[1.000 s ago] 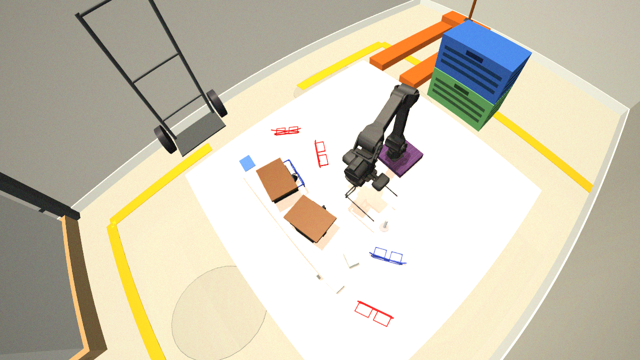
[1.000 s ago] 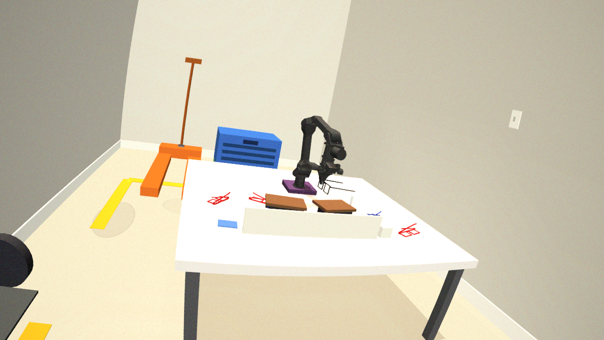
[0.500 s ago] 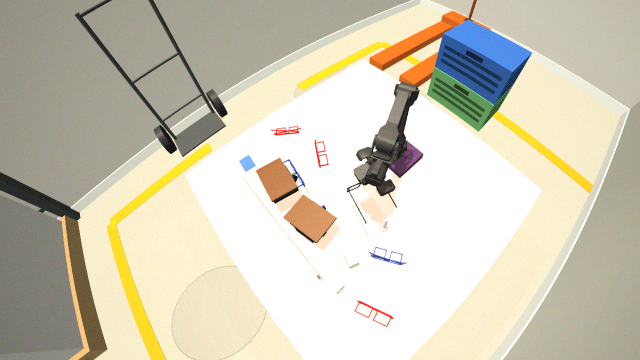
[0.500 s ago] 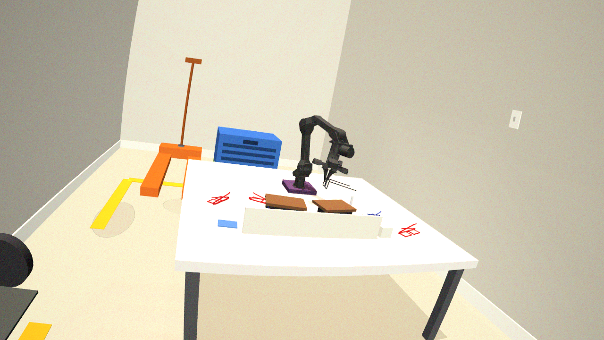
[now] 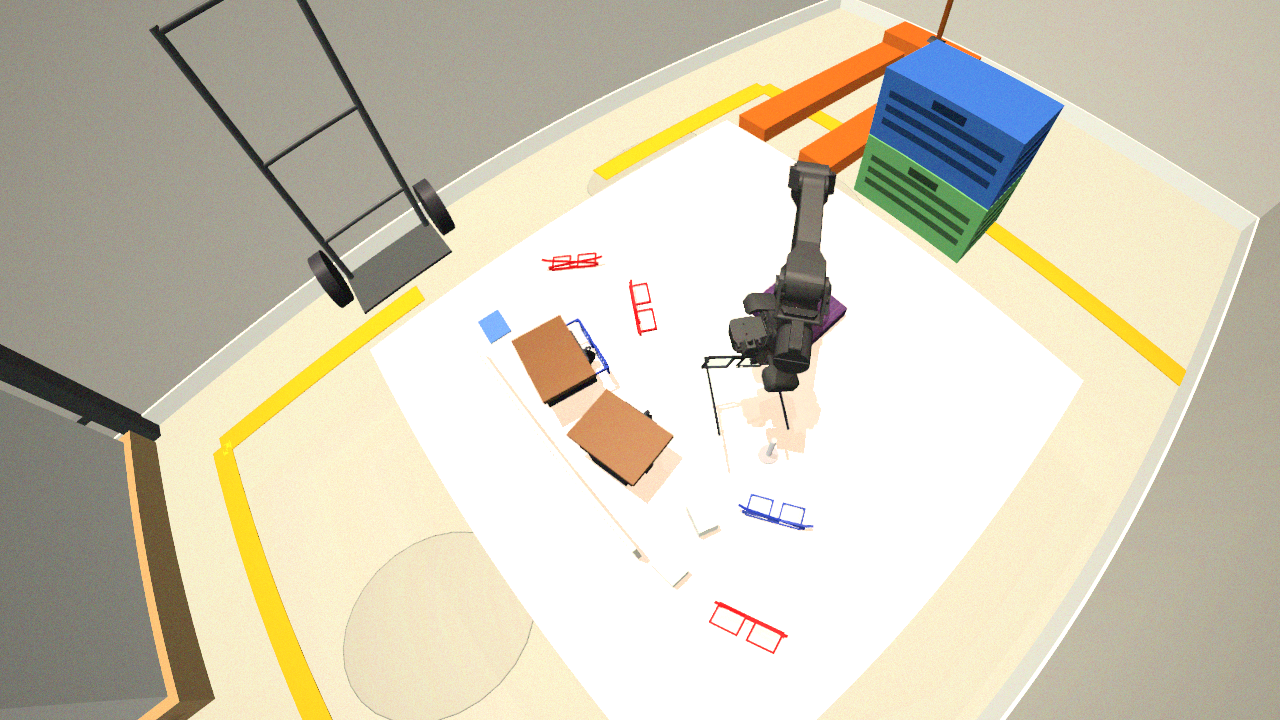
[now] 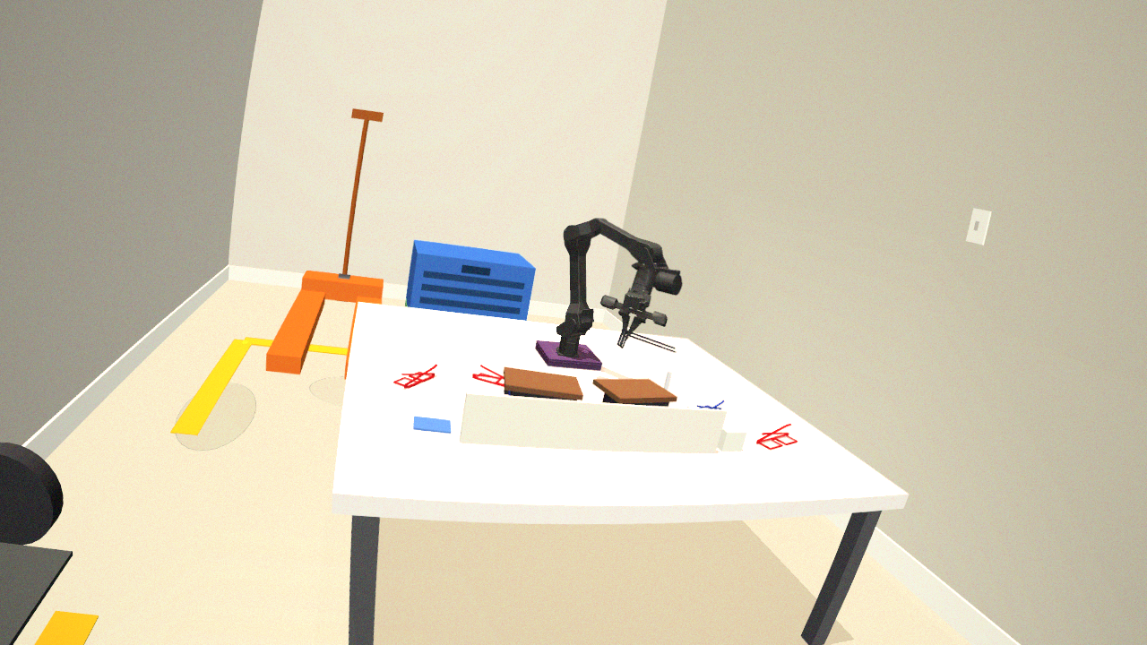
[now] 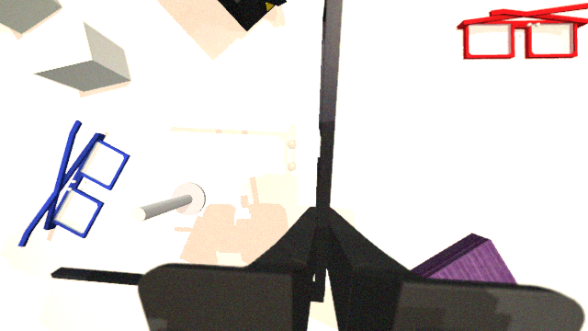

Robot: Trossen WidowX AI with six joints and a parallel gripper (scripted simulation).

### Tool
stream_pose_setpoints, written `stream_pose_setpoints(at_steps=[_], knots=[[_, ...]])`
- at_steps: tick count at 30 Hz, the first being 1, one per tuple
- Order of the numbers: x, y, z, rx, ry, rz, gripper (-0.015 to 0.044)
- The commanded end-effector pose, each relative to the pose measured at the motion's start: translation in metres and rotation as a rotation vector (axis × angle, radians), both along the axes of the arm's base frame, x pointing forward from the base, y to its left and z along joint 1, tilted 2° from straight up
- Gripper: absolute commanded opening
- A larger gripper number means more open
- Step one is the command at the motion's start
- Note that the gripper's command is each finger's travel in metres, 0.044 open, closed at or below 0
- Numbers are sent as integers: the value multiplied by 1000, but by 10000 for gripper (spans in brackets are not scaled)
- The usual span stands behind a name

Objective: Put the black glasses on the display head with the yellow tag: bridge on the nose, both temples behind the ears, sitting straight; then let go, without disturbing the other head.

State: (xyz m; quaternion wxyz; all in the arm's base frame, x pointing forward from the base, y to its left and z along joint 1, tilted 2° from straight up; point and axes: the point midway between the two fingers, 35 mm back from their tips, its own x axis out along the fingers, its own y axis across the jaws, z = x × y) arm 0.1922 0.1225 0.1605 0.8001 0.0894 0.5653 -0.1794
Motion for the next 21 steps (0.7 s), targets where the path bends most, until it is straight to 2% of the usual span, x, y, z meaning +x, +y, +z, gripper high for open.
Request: stream_pose_setpoints(at_steps=[1,21], knots=[[-7,4,6,32,-70,-87,0],[-34,27,24,262,-335,-443,0]])
